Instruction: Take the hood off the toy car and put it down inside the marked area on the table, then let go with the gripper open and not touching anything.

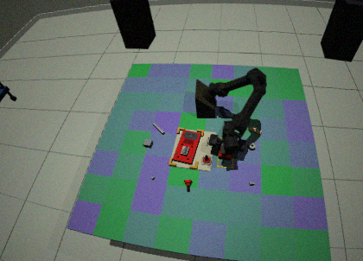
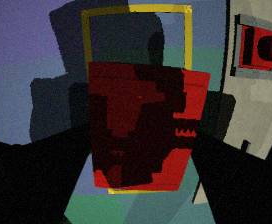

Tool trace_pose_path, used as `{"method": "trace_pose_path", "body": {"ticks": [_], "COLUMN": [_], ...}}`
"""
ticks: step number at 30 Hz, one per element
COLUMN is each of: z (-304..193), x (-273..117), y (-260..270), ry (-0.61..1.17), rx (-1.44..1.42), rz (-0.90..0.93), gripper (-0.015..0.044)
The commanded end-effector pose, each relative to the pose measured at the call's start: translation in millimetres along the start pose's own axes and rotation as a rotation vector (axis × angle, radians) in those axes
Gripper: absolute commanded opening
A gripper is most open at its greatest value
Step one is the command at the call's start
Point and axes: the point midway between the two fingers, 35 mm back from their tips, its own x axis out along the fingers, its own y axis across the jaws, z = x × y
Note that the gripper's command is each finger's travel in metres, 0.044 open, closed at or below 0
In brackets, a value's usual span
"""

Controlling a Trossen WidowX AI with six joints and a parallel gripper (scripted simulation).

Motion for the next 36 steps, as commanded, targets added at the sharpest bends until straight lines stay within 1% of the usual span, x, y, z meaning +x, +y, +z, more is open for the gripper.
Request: {"method": "trace_pose_path", "body": {"ticks": [1,17,33,34,36], "z": [-1.3,-1.5,-0.3,0.0,1.4], "x": [3.1,10.6,8.3,6.1,-5.0], "y": [-0.4,-0.3,0.3,0.2,-0.2], "ry": [0.004,0.004,0.001,0.001,0.001], "rx": [0.006,0.006,0.000,0.000,0.000], "rz": [0.002,0.002,0.002,0.001,0.000], "gripper": [0.0000,0.0000,0.0420,0.0440,0.0440]}}
